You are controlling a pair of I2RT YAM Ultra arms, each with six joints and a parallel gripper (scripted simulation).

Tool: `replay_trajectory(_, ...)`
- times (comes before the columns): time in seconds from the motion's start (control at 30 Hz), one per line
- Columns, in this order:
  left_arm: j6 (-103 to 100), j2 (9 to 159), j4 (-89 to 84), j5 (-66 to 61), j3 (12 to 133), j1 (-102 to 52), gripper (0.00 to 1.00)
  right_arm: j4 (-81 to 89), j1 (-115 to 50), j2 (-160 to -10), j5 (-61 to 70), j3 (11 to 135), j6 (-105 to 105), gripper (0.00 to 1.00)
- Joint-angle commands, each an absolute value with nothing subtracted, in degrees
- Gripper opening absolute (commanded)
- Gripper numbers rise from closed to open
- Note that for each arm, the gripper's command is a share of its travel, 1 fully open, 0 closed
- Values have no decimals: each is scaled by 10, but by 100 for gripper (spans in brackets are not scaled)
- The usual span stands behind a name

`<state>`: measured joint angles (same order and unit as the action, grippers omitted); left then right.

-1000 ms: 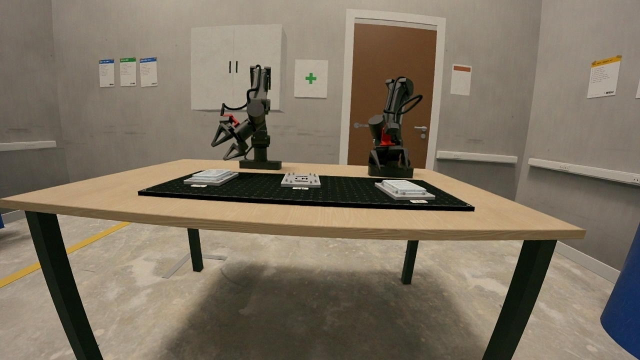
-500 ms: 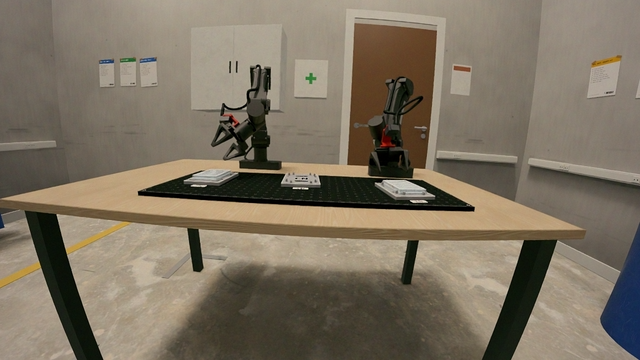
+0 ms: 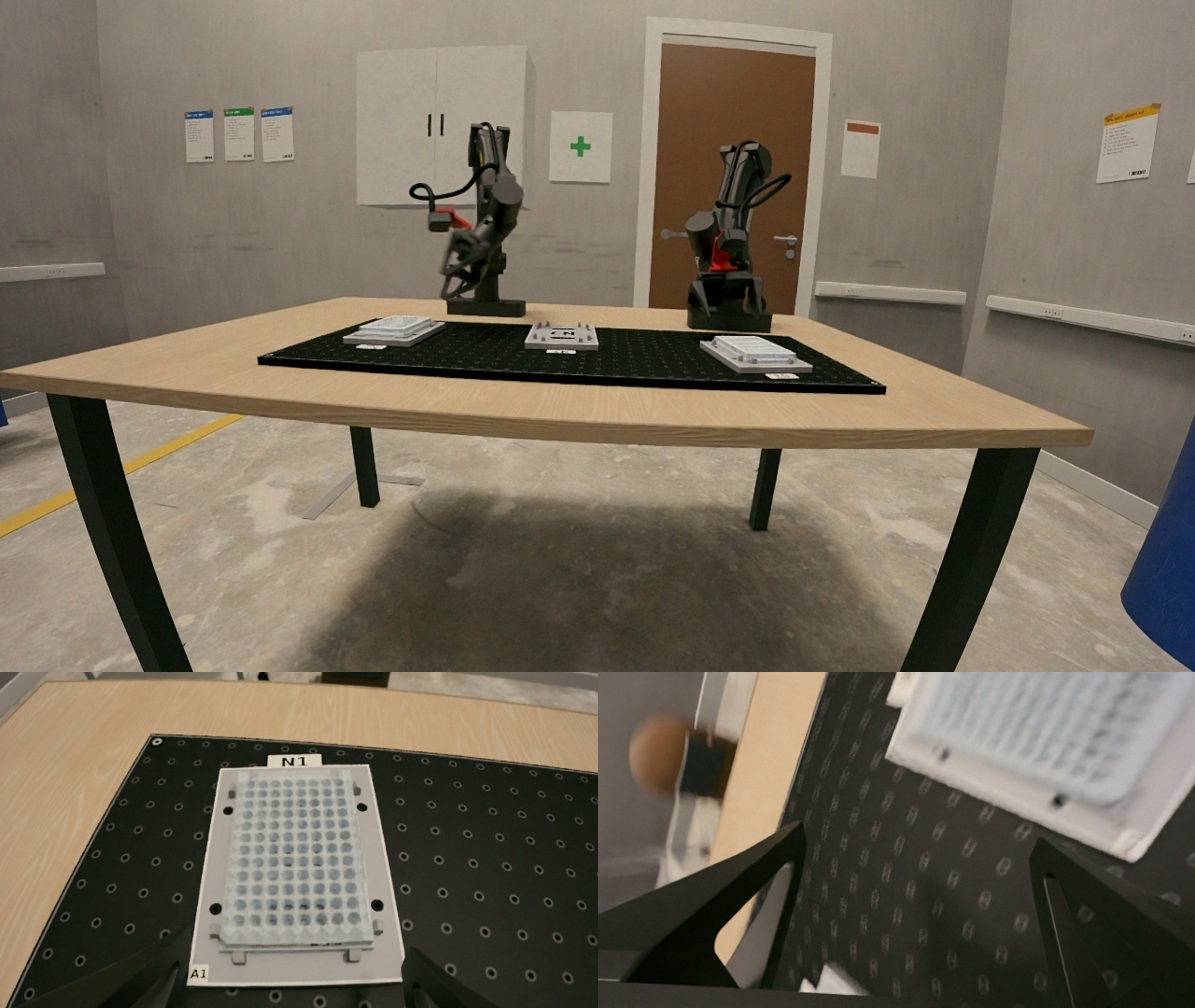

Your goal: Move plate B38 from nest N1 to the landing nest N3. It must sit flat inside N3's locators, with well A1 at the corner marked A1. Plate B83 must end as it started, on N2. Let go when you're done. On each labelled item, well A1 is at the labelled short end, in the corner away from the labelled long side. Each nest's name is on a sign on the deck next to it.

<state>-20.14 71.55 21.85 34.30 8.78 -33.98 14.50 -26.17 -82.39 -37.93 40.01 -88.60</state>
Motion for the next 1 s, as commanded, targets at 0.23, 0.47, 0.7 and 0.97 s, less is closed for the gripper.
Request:
replay_trajectory(0.23, -202, 767, 97, 284, 188, -301, 100, 18, -352, -782, -287, 369, -642, 100)
replay_trajectory(0.47, -197, 808, 15, 240, 265, -272, 100, -43, -396, -765, -238, 355, -527, 100)
replay_trajectory(0.7, -194, 864, -94, 185, 370, -234, 100, -112, -452, -745, -184, 340, -395, 100)
replay_trajectory(0.97, -193, 913, -199, 135, 463, -203, 100, -176, -493, -732, -130, 327, -277, 100)
